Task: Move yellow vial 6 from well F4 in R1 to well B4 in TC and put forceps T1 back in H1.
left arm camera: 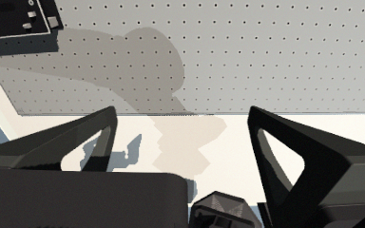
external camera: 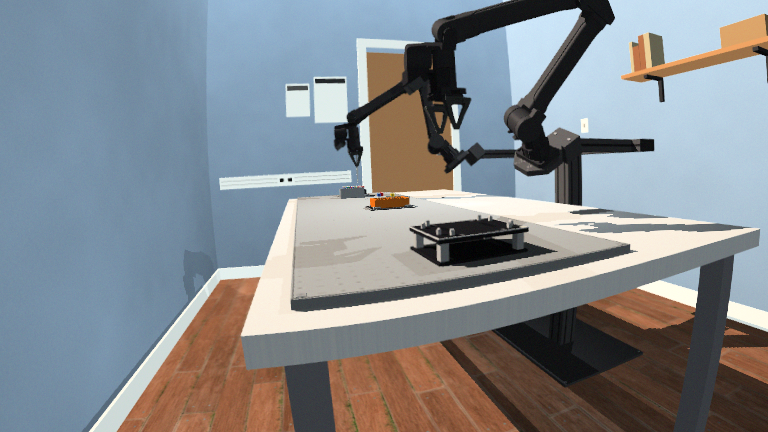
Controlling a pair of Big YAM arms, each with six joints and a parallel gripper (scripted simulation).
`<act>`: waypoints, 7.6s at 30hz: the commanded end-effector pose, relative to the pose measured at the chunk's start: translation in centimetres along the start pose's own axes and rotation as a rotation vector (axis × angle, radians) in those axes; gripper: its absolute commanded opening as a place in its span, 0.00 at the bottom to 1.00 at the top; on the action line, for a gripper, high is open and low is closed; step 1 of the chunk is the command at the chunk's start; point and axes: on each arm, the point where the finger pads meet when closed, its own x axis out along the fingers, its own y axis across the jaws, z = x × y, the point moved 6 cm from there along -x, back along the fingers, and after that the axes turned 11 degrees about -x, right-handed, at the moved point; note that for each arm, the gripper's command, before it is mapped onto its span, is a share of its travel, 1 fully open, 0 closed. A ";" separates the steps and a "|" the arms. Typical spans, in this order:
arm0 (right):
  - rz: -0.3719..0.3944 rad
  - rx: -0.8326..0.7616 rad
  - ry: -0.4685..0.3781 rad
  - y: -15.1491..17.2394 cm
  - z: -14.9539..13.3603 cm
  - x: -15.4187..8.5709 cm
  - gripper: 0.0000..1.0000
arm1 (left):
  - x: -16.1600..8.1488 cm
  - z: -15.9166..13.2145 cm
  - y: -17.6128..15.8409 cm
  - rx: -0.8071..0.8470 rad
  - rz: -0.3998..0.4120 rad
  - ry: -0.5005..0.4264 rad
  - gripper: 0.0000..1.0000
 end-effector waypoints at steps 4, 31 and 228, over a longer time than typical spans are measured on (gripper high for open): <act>-0.012 0.008 -0.028 -0.8 0.8 -1.2 0.07 | -0.9 0.9 0.0 -0.021 -0.008 -0.023 1.00; -0.011 0.008 -0.027 -0.7 0.9 -1.2 0.07 | -0.9 0.9 0.0 -0.021 -0.008 -0.023 1.00; -0.013 0.005 -0.020 -0.7 0.3 2.7 0.07 | -0.9 0.9 0.0 -0.021 -0.008 -0.023 1.00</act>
